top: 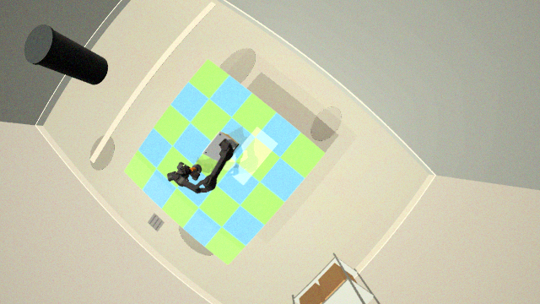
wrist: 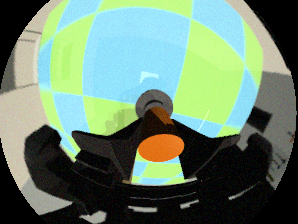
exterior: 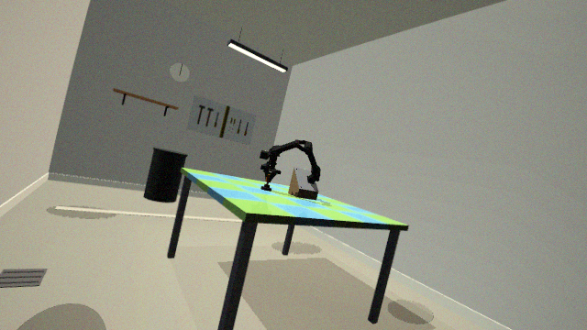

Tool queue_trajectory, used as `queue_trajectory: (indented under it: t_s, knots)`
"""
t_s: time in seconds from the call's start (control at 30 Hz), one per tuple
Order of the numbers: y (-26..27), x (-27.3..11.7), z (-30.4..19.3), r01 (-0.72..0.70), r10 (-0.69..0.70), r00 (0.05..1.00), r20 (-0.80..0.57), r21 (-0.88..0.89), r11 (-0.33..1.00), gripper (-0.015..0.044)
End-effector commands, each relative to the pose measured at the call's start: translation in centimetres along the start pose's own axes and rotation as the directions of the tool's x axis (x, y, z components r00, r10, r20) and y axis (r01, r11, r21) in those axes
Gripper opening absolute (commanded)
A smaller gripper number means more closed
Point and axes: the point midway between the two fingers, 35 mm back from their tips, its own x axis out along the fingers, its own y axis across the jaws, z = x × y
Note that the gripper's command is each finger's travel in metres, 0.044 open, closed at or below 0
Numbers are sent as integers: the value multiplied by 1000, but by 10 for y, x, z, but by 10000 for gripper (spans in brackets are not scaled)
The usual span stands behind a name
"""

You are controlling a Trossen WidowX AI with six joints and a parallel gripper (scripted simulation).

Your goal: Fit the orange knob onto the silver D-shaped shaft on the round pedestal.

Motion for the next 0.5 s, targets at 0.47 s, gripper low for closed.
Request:
queue_trajectory:
  t_s: [0.47]
  knots:
    - [1,-3,1,-4,4,1000,3,-6,1000,0]
